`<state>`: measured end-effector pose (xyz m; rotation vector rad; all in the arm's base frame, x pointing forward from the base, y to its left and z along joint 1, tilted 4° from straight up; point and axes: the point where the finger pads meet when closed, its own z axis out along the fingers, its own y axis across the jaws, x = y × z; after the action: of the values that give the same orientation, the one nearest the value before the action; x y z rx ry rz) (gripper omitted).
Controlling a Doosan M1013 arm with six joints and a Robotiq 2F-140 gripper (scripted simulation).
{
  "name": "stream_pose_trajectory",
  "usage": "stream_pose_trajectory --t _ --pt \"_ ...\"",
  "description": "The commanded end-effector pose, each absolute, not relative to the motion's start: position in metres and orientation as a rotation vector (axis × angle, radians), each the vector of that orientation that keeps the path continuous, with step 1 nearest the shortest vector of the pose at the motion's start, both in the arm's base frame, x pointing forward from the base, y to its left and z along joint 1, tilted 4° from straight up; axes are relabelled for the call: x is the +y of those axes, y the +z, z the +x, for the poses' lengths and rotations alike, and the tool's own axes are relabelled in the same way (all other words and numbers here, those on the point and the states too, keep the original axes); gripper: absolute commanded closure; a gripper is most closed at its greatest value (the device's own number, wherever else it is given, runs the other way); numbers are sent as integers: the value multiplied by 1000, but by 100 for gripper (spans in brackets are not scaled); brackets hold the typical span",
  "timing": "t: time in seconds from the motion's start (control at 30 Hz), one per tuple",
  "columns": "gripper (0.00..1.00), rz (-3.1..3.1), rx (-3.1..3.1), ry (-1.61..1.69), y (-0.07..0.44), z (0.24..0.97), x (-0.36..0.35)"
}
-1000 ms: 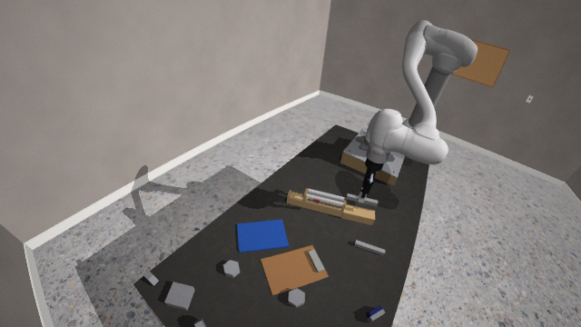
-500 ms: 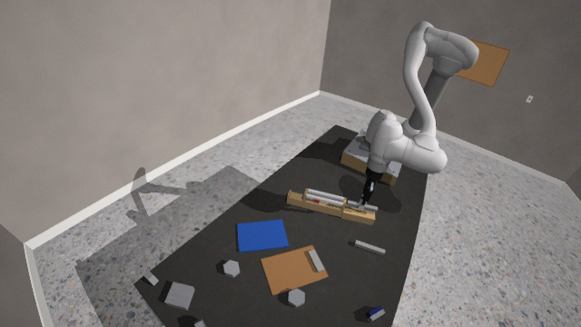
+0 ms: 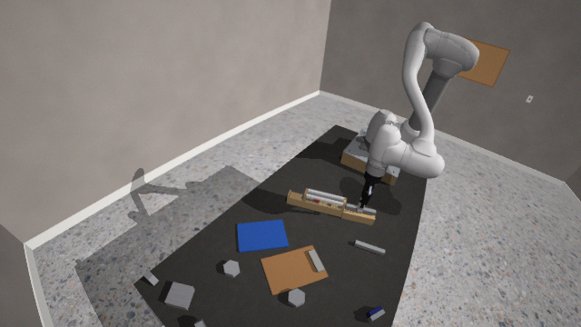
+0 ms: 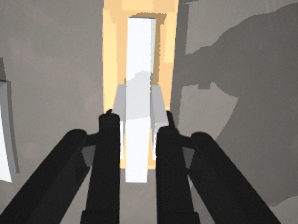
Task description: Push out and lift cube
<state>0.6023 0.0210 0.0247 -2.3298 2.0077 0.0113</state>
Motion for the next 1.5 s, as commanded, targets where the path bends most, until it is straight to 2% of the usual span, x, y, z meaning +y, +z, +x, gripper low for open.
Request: stream_pose_trajectory --t 0.0,1.47 --pt "100 -2329 2004 7 22 603 25" --pt "100 -2329 2004 7 21 604 18"
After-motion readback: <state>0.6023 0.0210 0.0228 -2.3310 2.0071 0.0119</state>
